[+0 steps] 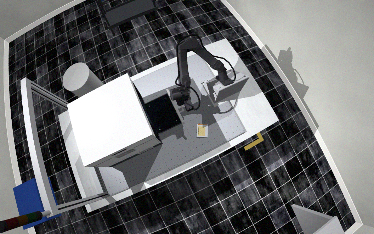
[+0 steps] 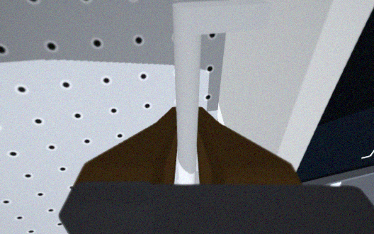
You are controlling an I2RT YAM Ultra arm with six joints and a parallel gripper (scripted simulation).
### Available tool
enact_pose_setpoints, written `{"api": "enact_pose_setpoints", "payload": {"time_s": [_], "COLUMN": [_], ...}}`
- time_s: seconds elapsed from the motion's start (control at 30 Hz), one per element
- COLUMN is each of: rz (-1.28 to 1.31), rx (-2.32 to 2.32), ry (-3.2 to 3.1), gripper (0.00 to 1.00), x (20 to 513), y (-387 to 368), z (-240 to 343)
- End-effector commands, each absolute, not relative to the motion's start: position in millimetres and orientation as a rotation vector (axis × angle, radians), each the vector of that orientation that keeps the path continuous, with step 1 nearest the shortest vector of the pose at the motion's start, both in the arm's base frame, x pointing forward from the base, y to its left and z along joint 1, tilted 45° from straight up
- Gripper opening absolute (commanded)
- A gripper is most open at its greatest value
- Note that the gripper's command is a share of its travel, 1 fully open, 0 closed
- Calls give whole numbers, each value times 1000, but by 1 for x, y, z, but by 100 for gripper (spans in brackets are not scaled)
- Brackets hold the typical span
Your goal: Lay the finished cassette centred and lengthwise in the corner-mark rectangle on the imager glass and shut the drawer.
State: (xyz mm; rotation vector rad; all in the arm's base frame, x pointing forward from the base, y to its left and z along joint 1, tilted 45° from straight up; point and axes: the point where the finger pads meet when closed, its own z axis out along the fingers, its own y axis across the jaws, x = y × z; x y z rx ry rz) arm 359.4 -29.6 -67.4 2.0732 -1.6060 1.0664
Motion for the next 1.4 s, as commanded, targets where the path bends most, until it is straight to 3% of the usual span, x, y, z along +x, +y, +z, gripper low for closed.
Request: {"api": "enact_pose_setpoints", "payload": {"time_s": [0.0, 1.37], "rz": [1048, 1049], "rx": [2089, 2088], "ry": [-1597, -1596], "gripper": [0, 0], "x": [353, 345], "y": [-24, -25], "z": [-66, -65]}}
